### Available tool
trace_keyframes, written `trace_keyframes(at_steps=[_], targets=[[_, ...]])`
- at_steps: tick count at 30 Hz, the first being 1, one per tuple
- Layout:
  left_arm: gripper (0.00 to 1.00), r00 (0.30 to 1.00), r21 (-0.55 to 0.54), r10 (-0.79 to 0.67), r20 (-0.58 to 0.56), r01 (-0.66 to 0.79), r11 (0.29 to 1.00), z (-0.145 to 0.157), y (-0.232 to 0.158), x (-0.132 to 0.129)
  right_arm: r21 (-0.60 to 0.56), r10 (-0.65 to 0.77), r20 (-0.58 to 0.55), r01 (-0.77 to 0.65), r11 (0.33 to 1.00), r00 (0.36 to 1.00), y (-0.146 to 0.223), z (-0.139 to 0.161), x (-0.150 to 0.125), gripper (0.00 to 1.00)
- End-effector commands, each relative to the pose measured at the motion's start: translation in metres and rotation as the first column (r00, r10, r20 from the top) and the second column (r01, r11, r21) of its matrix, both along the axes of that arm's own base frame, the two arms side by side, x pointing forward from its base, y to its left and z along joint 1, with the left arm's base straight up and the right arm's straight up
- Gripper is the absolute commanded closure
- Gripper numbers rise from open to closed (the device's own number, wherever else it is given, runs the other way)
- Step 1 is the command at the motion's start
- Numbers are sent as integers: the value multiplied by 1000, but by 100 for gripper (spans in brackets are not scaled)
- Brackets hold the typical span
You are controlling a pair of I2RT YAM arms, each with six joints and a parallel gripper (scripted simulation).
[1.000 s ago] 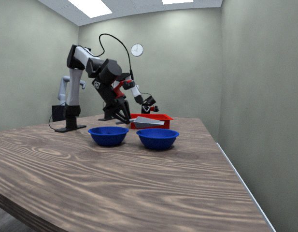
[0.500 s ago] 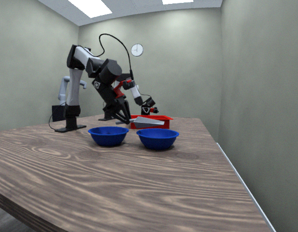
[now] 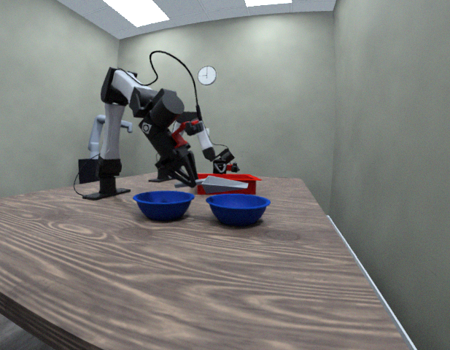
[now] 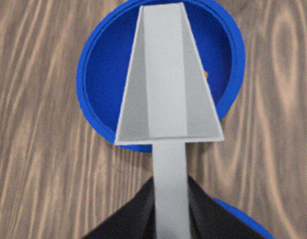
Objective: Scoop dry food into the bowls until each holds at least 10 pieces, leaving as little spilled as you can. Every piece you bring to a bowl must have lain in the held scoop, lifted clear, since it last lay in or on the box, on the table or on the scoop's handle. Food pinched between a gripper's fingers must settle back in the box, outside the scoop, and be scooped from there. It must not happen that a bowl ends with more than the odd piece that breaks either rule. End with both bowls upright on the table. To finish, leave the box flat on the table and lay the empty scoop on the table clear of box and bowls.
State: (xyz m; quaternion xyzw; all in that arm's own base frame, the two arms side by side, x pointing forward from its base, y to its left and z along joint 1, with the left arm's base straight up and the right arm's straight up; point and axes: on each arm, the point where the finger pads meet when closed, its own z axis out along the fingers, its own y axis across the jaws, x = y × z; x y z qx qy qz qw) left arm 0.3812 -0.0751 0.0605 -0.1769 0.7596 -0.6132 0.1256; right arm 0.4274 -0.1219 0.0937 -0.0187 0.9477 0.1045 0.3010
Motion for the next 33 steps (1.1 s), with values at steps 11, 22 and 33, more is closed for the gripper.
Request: trace_keyframes(at_steps=[11, 22, 33], targets=[[73, 997, 8, -5, 77, 4, 1000, 25, 18, 1, -18, 32, 75, -31, 999, 997, 2, 14, 15, 100], [73, 997, 10, -7, 82, 6, 1000, 31, 31, -5, -18, 32, 75, -31, 999, 997, 2, 14, 15, 100], [73, 1000, -14, -4, 23, 5, 1000, 17, 43, -12, -18, 32, 75, -31, 999, 997, 2, 14, 15, 100]])
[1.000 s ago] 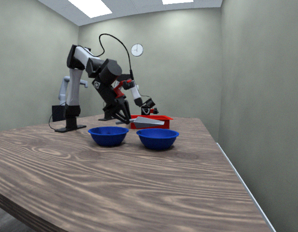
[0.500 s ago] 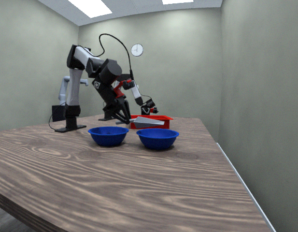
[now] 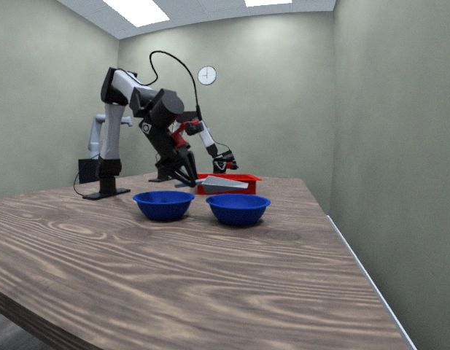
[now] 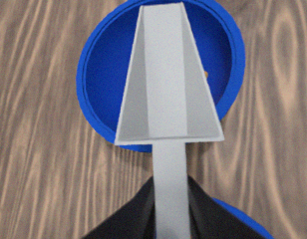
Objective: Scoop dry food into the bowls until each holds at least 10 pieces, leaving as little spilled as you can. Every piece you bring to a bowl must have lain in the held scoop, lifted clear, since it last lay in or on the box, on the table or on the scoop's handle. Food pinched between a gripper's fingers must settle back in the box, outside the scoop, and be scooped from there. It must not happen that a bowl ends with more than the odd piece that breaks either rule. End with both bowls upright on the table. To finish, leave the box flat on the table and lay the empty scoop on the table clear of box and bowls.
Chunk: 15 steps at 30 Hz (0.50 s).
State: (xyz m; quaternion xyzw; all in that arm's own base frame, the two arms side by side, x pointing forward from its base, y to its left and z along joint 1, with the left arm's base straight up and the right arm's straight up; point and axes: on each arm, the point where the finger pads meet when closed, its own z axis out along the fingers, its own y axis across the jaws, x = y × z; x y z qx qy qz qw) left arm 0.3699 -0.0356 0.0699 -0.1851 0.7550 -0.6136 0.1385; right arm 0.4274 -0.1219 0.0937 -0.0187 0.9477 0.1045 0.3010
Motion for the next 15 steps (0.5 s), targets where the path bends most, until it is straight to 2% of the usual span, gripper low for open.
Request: trace_keyframes(at_steps=[1, 15], targets=[[73, 999, -9, -34, 12, 35, 999, 8, 3, 0, -18, 32, 75, -31, 999, 997, 2, 14, 15, 100], [73, 999, -11, -30, 15, 30, 999, 12, 19, -6, -18, 32, 75, -31, 999, 997, 2, 14, 15, 100]])
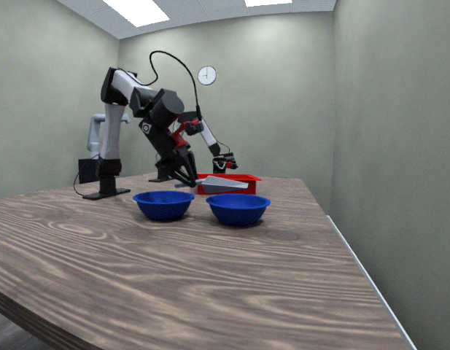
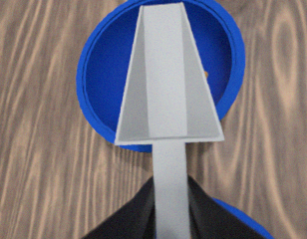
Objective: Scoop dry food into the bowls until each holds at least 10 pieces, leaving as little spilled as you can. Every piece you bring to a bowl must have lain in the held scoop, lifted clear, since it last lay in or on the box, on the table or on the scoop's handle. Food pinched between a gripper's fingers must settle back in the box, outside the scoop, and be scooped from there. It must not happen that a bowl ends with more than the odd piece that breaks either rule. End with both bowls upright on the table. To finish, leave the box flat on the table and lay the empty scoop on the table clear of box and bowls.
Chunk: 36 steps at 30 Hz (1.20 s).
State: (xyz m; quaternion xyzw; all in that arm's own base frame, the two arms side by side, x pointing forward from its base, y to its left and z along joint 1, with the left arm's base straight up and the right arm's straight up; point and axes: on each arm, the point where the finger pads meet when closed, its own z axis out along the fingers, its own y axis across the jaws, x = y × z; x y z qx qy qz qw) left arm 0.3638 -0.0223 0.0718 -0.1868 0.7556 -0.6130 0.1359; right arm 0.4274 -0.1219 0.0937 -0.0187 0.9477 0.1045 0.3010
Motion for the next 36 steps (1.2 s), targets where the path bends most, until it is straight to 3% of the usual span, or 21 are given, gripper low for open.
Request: trace_keyframes(at_steps=[1, 21, 31, 36], targets=[[73, 999, -13, -29, 19, 29, 999, 9, 6, 0, -18, 32, 75, -31, 999, 997, 2, 14, 15, 100], [73, 999, 9, -48, 3, 48, 999, 4, 10, -6, -18, 32, 75, -31, 999, 997, 2, 14, 15, 100], [73, 998, 41, -39, 58, 36, 999, 22, 14, -3, -18, 32, 75, -31, 999, 997, 2, 14, 15, 100], [73, 988, 184, -86, 129, 61, 981, 21, 11, 5, -18, 32, 75, -31, 999, 997, 2, 14, 15, 100]])
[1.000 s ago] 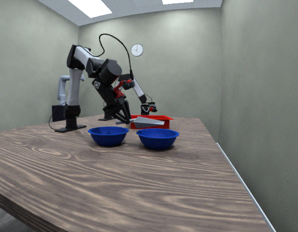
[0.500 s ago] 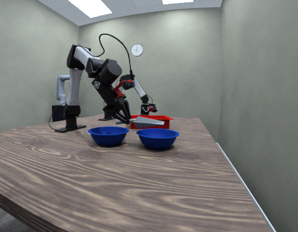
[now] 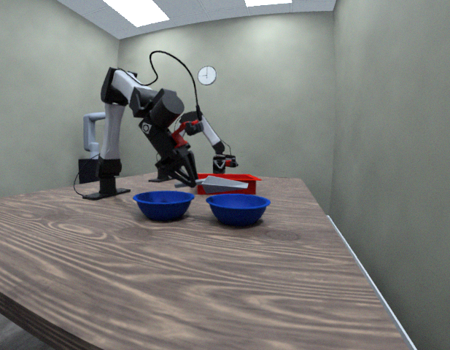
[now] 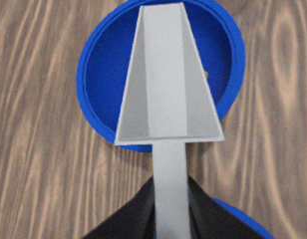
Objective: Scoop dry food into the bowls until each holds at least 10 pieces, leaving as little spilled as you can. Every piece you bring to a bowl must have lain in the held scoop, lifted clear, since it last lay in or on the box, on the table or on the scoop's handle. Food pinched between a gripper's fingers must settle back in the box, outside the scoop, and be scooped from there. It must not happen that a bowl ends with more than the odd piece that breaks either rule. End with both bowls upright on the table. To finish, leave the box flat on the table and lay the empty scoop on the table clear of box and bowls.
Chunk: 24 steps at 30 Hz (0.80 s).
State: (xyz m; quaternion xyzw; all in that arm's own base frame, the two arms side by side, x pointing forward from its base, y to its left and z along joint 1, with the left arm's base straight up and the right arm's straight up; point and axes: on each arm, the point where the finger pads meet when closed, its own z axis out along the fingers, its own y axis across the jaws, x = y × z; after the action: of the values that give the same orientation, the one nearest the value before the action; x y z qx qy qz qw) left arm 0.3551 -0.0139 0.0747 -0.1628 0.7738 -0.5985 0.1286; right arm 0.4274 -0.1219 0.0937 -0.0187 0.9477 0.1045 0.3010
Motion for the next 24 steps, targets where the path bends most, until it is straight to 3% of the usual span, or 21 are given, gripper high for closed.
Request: trace_keyframes(at_steps=[1, 4, 8, 12, 13, 16, 19, 24], targets=[[73, 991, 131, -37, 128, 20, 991, 18, 3, 14, -18, 32, 75, -31, 999, 997, 2, 14, 15, 100], [73, 994, 173, -39, 104, 20, 985, 11, -1, 9, -18, 32, 75, -31, 999, 997, 2, 14, 15, 100], [73, 982, 347, -77, 171, 12, 938, 15, 0, 18, -18, 32, 75, -31, 999, 997, 2, 14, 15, 100], [73, 960, 533, -109, 257, -47, 845, 28, 5, 33, -18, 32, 75, -31, 999, 997, 2, 14, 15, 100], [73, 973, 494, -99, 207, -17, 869, 18, 3, 25, -18, 32, 75, -31, 999, 997, 2, 14, 15, 100], [73, 944, 547, -131, 304, -60, 835, 44, -1, 36, -18, 32, 75, -31, 999, 997, 2, 14, 15, 100], [73, 937, 578, -136, 323, -81, 812, 48, 0, 39, -18, 32, 75, -31, 999, 997, 2, 14, 15, 100], [73, 894, 705, -142, 426, -229, 671, 77, 10, 57, -18, 32, 75, -31, 999, 997, 2, 14, 15, 100]])
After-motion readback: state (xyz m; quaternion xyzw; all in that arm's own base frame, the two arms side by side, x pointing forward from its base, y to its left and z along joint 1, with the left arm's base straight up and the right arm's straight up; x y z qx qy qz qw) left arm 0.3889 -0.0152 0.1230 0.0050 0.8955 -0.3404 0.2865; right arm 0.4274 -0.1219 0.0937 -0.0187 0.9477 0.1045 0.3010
